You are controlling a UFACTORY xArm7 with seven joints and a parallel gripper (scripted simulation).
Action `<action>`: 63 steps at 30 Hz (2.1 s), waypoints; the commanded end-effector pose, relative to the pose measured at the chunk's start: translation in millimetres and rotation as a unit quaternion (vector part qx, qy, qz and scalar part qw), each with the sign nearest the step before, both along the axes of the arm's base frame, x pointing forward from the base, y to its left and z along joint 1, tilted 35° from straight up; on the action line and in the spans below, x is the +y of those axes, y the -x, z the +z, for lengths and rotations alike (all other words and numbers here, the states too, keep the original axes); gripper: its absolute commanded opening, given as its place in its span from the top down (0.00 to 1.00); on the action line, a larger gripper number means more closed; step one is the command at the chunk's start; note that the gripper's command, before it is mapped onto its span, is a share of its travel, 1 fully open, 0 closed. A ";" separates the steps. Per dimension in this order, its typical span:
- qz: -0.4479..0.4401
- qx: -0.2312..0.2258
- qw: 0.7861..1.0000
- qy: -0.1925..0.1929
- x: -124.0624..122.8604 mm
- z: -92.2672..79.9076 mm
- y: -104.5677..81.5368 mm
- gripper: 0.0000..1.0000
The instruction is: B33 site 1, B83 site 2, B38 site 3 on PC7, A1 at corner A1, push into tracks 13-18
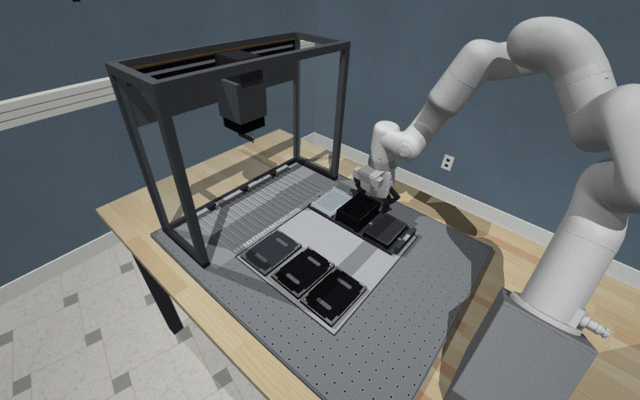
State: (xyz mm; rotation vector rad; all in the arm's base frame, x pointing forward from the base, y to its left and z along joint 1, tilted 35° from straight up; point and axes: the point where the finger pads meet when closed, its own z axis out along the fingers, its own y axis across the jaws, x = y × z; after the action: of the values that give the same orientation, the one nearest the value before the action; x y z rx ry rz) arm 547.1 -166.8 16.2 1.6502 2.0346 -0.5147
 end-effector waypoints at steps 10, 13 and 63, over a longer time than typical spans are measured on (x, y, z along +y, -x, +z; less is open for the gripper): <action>0.002 -0.001 1.000 -0.001 6.2 -2.3 -0.6 0.00; 0.002 -0.001 1.000 -0.001 7.0 -2.9 -0.4 0.00; 0.002 -0.001 1.000 -0.001 14.3 -8.1 1.2 0.00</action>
State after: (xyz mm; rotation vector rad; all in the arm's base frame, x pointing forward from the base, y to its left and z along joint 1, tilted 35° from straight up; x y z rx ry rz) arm 544.2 -152.6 6.2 1.6492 2.0368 -0.5143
